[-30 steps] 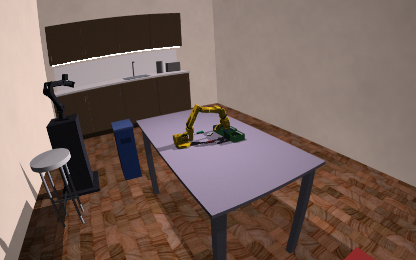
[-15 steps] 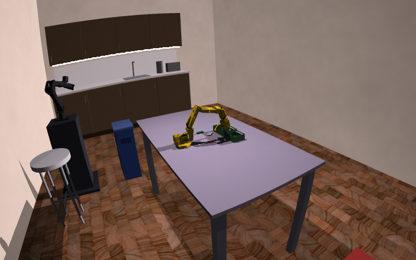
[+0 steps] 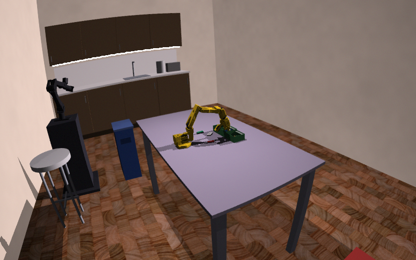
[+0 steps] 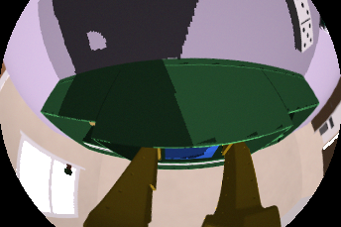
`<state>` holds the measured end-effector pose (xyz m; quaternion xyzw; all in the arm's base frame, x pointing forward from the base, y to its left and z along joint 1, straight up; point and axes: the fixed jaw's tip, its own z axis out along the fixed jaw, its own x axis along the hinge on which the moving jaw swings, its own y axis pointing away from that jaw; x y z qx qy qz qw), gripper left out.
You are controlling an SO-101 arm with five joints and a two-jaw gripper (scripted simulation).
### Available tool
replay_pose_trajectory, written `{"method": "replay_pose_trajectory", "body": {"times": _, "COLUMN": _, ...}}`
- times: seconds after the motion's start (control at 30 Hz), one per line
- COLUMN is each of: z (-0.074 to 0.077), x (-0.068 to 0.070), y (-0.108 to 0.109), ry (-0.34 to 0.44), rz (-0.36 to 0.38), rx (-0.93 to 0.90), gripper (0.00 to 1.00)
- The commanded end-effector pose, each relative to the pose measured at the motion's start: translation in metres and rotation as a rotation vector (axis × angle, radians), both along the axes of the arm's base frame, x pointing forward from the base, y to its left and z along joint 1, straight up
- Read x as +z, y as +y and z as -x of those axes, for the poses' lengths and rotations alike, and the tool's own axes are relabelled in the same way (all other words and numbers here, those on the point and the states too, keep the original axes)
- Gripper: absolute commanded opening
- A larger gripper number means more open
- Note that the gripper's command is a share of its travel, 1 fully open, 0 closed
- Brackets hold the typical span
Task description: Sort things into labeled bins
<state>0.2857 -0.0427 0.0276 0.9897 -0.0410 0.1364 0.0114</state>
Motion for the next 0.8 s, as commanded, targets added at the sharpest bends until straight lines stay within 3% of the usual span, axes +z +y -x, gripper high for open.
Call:
{"method": "replay_pose_trajectory", "body": {"times": 0.0, "z": -0.007, "x": 0.013, "y": 0.003, "ry": -0.059, "rz": 0.008, "rx": 0.018, "gripper": 0.25}}
{"method": "replay_pose_trajectory", "body": {"times": 0.2, "z": -0.007, "x": 0.013, "y": 0.003, "ry": -0.059, "rz": 0.008, "rx": 0.018, "gripper": 0.32}}
{"method": "replay_pose_trajectory", "body": {"times": 0.53, "z": -0.006, "x": 0.014, "y": 0.003, "ry": -0.059, "rz": 0.008, "rx": 0.018, "gripper": 0.32}}
{"method": "replay_pose_trajectory", "body": {"times": 0.77, "z": -0.004, "x": 0.026, "y": 0.003, "ry": -0.059, "rz": 0.008, "rx": 0.018, "gripper": 0.32}}
